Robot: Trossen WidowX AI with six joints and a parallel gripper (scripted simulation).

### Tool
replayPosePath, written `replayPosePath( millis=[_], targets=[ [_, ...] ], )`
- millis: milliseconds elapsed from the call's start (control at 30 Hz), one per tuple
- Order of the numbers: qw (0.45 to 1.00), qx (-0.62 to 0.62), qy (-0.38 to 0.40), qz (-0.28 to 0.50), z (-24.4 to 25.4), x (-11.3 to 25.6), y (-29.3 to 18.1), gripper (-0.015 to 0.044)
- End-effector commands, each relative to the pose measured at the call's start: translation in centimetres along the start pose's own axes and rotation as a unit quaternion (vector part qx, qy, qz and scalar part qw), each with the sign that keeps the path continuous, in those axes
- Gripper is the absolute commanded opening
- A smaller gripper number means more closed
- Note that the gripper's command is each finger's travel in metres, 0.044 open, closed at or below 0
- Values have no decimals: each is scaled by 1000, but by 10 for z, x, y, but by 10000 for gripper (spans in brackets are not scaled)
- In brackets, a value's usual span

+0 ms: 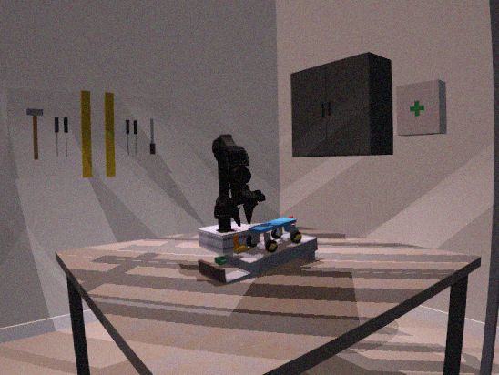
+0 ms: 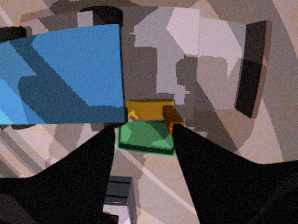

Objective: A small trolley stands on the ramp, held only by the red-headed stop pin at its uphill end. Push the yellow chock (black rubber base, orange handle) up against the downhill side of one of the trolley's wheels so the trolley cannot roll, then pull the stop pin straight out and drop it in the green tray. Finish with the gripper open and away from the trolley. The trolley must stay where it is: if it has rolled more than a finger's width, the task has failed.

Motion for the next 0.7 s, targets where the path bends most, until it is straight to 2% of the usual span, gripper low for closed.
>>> replayPosePath(
  millis=[0, 333, 667],
  targets=[
    [999, -47, 10, -8, 15, 5, 4, 190],
    [974, -226, 30, 4, 58, 6, 8, 190],
    [916, -397, 43, 27, 102, 6, 6, 190]
  ],
)
Point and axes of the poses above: the point midway between the two fingers, 35 mm back from their tips, its own x axis back along the fingers, its own z axis across the jaws, y = z × x, the point moved 10 cm from there along x, back along the fingers, and after that the axes turned 11 degrees about -x, right-handed, at the moved point
